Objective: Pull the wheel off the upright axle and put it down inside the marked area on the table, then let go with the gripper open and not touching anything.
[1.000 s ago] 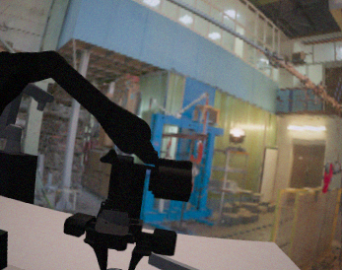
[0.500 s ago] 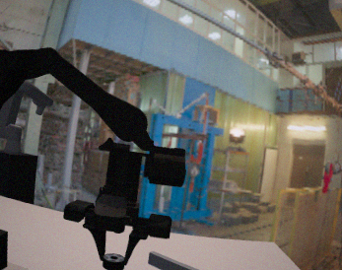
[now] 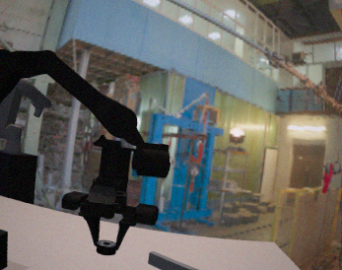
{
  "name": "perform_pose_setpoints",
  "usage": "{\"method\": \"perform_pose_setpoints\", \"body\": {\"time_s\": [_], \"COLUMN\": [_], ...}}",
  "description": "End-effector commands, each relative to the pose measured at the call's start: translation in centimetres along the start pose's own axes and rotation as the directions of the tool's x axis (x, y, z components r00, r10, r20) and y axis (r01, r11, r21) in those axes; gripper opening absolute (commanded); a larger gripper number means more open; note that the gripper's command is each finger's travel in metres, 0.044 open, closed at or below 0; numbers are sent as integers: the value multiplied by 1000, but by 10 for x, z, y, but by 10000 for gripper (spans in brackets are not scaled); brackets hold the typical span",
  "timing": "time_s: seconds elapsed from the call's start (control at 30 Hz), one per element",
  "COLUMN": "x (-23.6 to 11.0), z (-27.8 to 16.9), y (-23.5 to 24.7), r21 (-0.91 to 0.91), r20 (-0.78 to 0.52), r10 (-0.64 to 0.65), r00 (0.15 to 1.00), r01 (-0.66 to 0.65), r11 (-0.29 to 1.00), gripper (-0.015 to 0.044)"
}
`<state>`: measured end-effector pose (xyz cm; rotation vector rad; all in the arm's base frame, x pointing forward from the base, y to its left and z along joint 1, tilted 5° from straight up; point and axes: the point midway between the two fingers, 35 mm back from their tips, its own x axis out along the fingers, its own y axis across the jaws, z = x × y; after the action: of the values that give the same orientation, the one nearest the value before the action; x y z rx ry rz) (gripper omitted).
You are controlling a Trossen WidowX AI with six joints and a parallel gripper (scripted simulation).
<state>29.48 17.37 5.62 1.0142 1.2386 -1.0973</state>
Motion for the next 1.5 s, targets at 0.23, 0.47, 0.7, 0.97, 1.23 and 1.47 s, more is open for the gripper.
{"method": "perform_pose_setpoints", "body": {"time_s": [0.23,0.47,0.7,0.97,1.23,1.47], "x": [3,20,57,103,100,95], "z": [-21,-21,-22,-21,-20,-21], "y": [-16,-16,-14,-17,-18,-18], "r21": [15,15,15,15,18,18], "r20": [-5,-5,-5,-4,2,1], "r10": [-1,-1,0,-1,-12,-11], "r00": [1000,1000,1000,1000,1000,1000], "r01": [1,1,1,1,12,11], "r11": [1000,1000,1000,1000,1000,1000], "gripper": [0,0,0,0,131,300]}}
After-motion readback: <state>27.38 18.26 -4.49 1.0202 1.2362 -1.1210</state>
